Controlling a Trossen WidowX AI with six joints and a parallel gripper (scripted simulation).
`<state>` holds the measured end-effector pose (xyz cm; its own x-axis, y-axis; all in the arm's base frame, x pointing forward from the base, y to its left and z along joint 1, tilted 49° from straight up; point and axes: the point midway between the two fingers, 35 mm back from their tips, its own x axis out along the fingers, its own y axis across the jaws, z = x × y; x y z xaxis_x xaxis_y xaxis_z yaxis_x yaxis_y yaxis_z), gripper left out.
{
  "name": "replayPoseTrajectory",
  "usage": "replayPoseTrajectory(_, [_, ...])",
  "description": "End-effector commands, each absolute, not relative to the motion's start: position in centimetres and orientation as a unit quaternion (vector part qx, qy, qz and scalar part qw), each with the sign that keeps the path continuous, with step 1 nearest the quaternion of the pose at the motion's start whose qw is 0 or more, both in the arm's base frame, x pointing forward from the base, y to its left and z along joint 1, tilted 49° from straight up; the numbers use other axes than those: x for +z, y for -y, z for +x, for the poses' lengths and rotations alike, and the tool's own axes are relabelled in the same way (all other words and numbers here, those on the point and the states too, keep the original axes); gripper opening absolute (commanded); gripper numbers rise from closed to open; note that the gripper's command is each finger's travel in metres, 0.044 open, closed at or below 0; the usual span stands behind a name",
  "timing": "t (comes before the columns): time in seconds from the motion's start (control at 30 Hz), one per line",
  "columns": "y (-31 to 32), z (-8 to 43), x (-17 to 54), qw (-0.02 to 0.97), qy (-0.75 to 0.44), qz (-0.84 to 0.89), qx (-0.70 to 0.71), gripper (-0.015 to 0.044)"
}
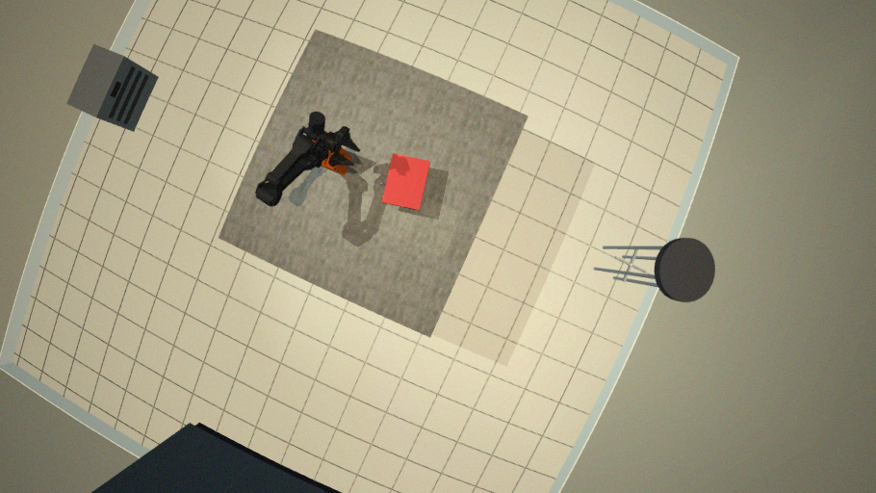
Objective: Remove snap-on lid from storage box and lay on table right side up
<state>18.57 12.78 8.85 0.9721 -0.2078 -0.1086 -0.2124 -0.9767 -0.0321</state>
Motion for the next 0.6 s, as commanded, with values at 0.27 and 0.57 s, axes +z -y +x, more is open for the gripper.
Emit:
replayPoseTrajectory(0.27, [-11.5, 20.6, 6.9, 0.41, -0.189, -0.89, 0.066, 0.0235])
replayPoseTrajectory(0.57, [-10.0, 22.5, 5.8, 0.745, -0.259, -0.615, -0.005, 0.0235])
